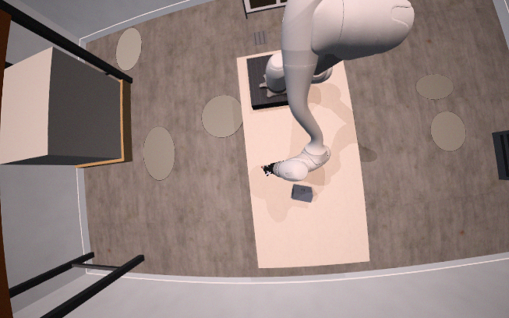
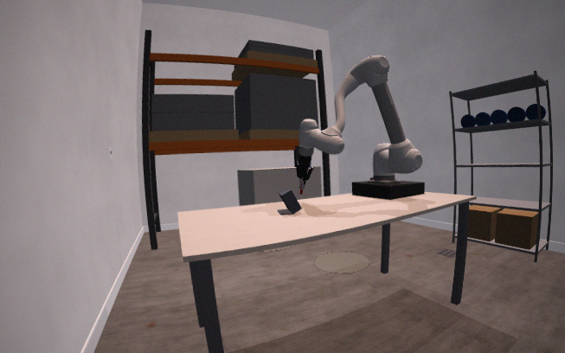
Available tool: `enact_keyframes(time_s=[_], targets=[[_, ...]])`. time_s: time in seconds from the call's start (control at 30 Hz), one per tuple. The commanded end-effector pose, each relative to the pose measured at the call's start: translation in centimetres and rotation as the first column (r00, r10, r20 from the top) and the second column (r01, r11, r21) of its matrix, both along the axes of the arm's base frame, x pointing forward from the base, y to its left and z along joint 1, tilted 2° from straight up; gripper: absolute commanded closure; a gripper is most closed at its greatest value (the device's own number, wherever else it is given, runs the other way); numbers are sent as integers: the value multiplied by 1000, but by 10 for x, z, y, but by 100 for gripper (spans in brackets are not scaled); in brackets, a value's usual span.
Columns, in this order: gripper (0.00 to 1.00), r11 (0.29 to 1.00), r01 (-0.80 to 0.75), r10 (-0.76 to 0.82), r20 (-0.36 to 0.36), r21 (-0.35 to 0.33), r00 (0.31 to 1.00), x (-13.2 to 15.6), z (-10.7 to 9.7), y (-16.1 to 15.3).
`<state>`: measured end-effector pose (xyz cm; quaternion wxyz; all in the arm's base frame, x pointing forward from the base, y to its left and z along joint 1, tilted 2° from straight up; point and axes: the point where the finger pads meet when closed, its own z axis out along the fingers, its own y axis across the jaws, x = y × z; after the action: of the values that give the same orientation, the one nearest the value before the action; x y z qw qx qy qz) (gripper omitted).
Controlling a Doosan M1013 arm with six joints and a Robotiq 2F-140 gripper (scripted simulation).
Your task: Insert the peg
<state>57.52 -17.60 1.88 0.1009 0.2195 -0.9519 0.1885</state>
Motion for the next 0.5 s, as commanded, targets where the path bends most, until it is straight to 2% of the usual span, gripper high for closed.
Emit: enact_keyframes(time_s=[0.0, 0.47], targets=[[100, 999, -32, 31, -9, -17, 999, -1, 0, 0], [100, 970, -215, 209, -69, -111, 976, -3, 4, -2]])
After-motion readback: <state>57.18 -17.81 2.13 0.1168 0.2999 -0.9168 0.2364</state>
